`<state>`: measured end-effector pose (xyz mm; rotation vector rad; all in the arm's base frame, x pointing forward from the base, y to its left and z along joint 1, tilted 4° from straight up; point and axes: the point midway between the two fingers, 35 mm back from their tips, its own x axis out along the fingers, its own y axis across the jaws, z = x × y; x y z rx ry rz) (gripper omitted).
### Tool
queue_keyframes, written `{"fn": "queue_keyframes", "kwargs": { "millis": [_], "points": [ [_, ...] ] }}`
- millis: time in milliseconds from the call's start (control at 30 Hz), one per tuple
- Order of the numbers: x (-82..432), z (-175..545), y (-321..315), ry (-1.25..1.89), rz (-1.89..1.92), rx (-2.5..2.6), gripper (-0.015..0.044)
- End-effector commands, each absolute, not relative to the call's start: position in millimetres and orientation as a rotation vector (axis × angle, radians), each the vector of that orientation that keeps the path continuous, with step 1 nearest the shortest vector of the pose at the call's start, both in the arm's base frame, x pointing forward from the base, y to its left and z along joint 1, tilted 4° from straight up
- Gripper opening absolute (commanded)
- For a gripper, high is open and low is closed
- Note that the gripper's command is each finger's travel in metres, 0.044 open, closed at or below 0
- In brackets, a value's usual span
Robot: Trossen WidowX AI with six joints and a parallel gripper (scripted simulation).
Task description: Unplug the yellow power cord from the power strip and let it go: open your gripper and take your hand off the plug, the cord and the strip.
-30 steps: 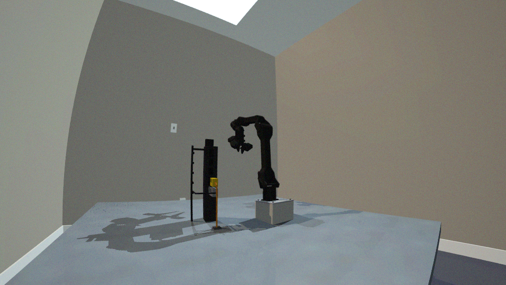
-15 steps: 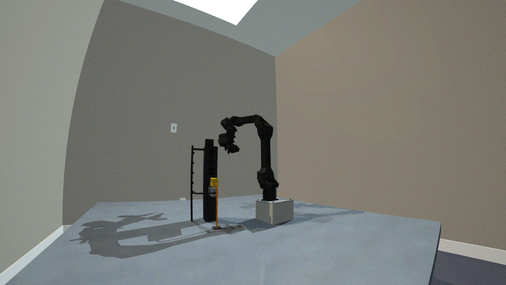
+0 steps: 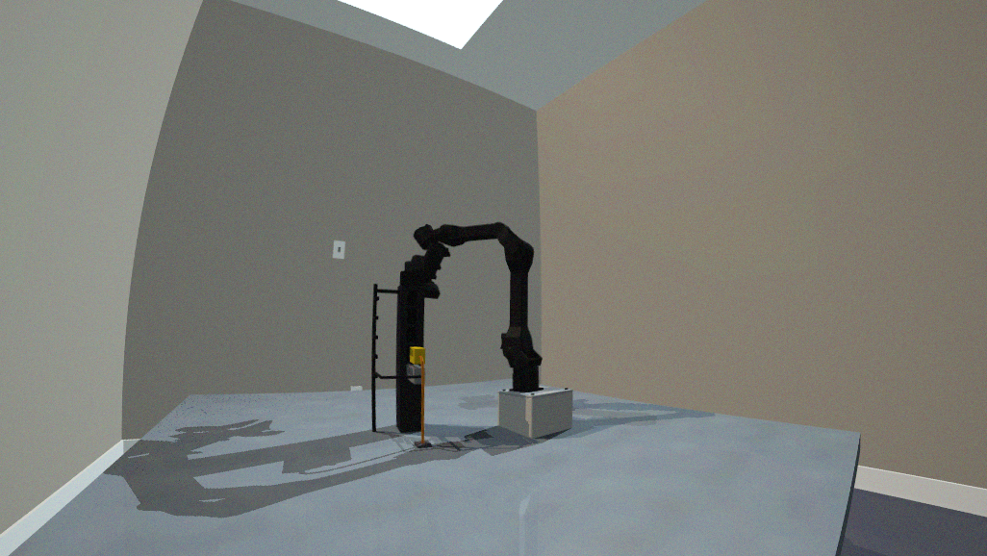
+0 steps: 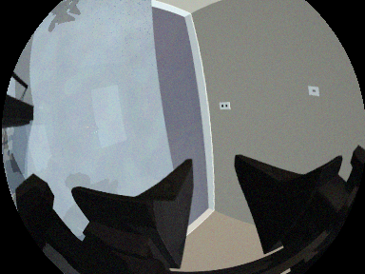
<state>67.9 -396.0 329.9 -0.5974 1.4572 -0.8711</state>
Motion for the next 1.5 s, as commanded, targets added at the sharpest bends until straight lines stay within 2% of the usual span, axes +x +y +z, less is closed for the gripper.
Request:
{"fn": "queue_keyframes", "kwargs": {
  "millis": [0, 767, 1200, 1467],
  "points": [
    [89.1, 332.0, -390.6, 1.369, -0.898, -0.579, 0.0160],
    [243.5, 337.2, -343.4, 0.860, -0.857, -0.410, 0.0160],
    [326.4, 341.4, -285.7, 0.617, -0.729, -0.258, 0.0160],
    [364.8, 337.2, -236.6, 0.583, -0.600, -0.257, 0.0160]
  ]
}}
